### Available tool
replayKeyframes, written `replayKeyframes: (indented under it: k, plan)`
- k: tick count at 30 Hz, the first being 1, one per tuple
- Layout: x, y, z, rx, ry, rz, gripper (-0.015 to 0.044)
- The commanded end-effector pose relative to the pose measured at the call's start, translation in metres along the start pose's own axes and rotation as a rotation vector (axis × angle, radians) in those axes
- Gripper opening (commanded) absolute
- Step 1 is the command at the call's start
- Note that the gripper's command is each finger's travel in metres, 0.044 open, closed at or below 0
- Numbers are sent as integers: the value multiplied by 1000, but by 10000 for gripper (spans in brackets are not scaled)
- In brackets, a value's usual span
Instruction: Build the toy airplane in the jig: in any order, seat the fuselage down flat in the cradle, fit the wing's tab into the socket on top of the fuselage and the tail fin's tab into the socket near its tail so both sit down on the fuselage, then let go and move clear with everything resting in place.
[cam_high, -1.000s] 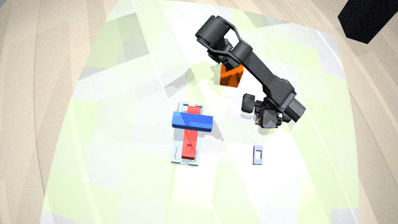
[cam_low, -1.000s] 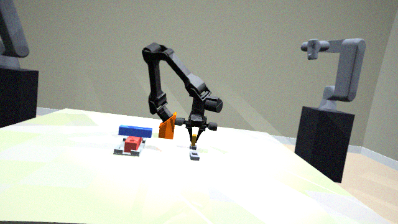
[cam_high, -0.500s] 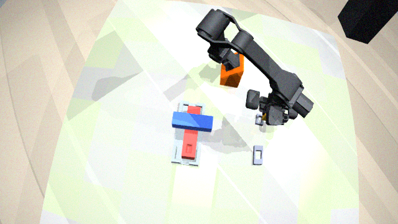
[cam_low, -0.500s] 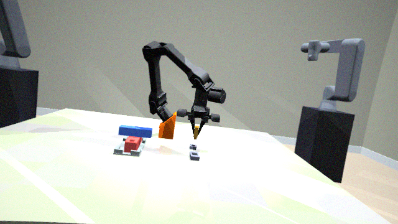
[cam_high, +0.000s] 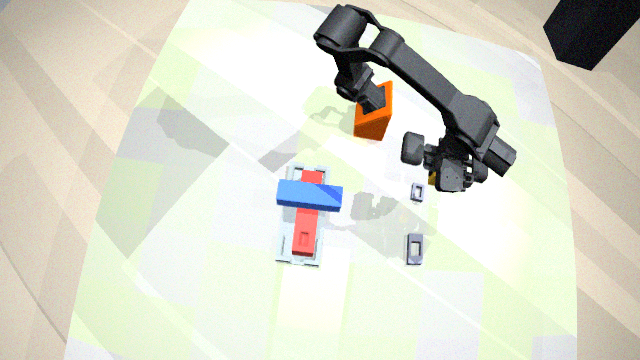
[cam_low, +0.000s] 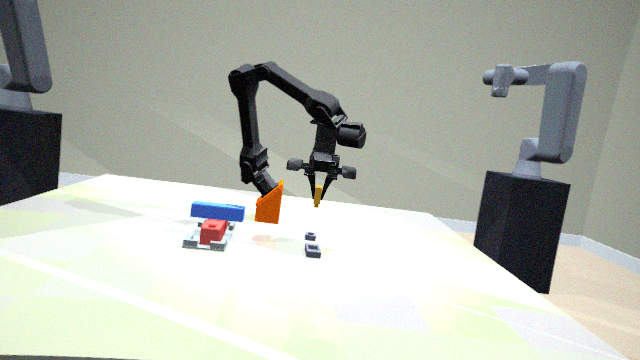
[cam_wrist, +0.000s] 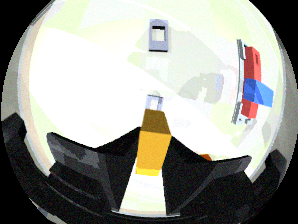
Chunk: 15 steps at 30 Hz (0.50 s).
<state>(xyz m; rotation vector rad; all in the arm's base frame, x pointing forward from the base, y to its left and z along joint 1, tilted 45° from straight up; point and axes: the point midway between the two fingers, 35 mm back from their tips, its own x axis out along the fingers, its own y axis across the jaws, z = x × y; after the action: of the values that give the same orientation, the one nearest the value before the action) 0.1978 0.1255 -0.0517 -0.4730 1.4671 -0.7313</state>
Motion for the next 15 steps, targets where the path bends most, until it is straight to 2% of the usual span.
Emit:
replayKeyframes:
  k: [1,10,15]
  plan:
    - [-14,-1,0,9,-1,12,0]
    - [-39,-5,-4,13,-1,10,0]
    - [-41,-6,-2,14,0,12,0]
